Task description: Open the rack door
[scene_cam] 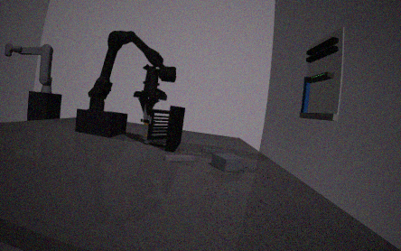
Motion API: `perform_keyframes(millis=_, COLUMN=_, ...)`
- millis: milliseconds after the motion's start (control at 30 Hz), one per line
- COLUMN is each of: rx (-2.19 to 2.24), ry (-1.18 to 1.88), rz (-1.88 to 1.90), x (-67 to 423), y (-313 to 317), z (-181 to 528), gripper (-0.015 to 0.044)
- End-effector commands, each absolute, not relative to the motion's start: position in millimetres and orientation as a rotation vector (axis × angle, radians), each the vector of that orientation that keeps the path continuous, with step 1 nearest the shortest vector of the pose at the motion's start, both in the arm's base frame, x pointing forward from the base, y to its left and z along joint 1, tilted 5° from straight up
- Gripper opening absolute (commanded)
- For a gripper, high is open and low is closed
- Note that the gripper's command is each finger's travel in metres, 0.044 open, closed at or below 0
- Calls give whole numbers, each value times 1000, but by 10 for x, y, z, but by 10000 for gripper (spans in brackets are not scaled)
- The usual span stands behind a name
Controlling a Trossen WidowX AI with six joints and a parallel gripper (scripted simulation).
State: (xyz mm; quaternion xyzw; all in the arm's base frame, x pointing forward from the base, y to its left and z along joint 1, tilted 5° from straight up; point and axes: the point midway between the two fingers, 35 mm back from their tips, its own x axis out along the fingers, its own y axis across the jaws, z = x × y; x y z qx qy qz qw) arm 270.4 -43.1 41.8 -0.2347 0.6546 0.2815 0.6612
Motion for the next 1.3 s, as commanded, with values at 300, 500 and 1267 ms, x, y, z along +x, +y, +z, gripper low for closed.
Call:
perform_keyframes(millis=300, rx=-375, ry=1516, rz=483, x=2594, y=-195, z=433, gripper=13)
perform_keyframes(millis=500, rx=-310, ry=1532, rz=420, x=2551, y=-76, z=440, gripper=13)
perform_keyframes(millis=1267, rx=-61, ry=1570, rz=179, x=2479, y=396, z=474, gripper=13)
